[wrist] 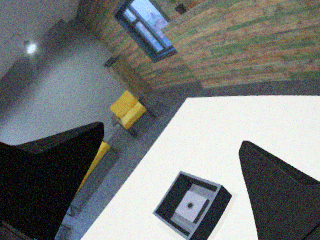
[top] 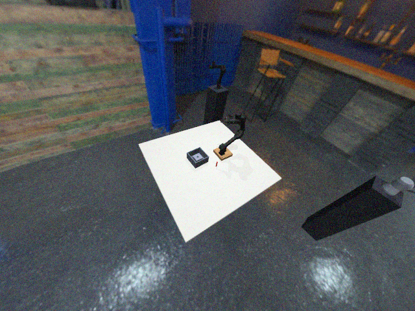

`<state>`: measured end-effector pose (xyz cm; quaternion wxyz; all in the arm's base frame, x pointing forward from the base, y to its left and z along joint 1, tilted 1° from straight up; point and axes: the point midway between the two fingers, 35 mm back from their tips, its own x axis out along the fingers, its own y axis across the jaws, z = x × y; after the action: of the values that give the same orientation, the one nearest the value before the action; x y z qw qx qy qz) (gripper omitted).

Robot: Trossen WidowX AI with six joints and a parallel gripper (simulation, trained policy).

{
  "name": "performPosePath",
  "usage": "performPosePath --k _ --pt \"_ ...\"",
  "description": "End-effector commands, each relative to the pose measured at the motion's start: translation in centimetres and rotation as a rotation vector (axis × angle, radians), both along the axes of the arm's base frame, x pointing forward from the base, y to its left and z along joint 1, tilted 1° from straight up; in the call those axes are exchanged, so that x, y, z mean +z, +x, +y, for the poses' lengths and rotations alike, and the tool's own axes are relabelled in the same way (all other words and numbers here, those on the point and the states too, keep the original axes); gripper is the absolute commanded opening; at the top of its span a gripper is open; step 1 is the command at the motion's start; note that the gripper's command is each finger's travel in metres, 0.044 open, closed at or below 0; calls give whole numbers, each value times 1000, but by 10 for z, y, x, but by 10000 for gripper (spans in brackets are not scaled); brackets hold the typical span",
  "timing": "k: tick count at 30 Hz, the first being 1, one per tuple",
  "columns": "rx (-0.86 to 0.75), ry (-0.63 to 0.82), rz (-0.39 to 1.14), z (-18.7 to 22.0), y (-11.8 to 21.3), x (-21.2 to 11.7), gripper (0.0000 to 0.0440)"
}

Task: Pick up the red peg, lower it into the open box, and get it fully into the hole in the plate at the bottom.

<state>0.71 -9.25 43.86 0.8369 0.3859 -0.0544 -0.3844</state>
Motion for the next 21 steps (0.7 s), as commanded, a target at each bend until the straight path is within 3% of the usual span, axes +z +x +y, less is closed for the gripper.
performPosePath --k 1,10,21 --pt "52 35 112 1 33 -17 440" --pt "183 107 386 15 98 -67 440" --pt "338 204 719 52 152 -140 440"
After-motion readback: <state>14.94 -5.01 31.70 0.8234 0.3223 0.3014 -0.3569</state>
